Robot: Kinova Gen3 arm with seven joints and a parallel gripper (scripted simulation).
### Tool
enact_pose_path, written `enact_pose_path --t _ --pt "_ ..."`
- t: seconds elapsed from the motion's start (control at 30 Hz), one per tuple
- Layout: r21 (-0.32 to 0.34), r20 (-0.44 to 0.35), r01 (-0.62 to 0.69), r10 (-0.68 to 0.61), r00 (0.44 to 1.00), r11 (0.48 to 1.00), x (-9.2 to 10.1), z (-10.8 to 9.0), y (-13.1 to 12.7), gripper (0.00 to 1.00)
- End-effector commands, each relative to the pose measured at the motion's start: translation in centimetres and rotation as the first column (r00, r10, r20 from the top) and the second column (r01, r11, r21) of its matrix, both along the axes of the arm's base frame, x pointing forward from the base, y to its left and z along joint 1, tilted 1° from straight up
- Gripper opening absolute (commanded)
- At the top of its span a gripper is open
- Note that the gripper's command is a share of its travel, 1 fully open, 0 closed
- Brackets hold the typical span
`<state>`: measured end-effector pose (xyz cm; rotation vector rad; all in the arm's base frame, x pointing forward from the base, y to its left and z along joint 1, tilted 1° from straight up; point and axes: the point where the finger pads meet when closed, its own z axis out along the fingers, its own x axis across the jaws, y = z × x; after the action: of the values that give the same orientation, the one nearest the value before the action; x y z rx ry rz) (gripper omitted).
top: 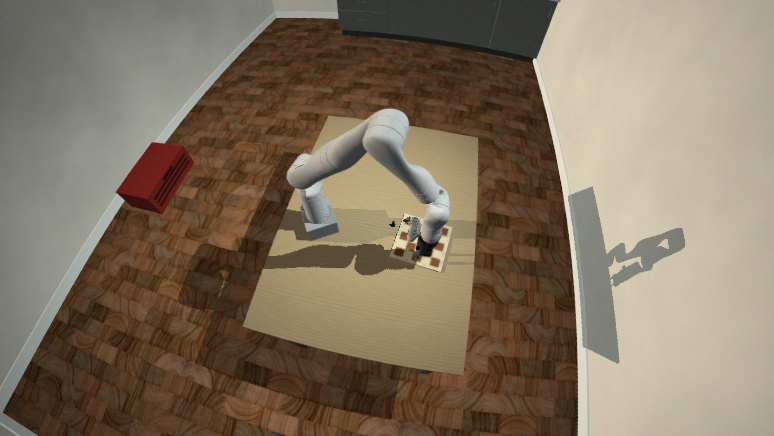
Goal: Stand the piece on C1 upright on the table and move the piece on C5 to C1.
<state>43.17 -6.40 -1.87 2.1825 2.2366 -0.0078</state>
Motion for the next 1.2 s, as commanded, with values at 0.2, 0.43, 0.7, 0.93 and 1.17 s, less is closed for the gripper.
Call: enact_pose_path --t 0.2,0.43,0.7,0.93,1.17 --pt "0.0 0.002 0.0 0.0 1.0 1.0 0.1 0.1 0.0 0.68" --pt "0.0 0.002 0.0 0.0 1.0 1.0 0.1 -0.1 0.0 0.68" --pt "0.0 0.002 0.0 0.0 1.0 1.0 0.1 -1.3 0.0 0.68" --pt "0.0 0.002 0.0 0.0 1.0 1.0 0.1 -2.7 0.0 0.68" --pt "0.0 0.002 0.0 0.0 1.0 1.0 0.1 -3.2 -0.1 0.68"
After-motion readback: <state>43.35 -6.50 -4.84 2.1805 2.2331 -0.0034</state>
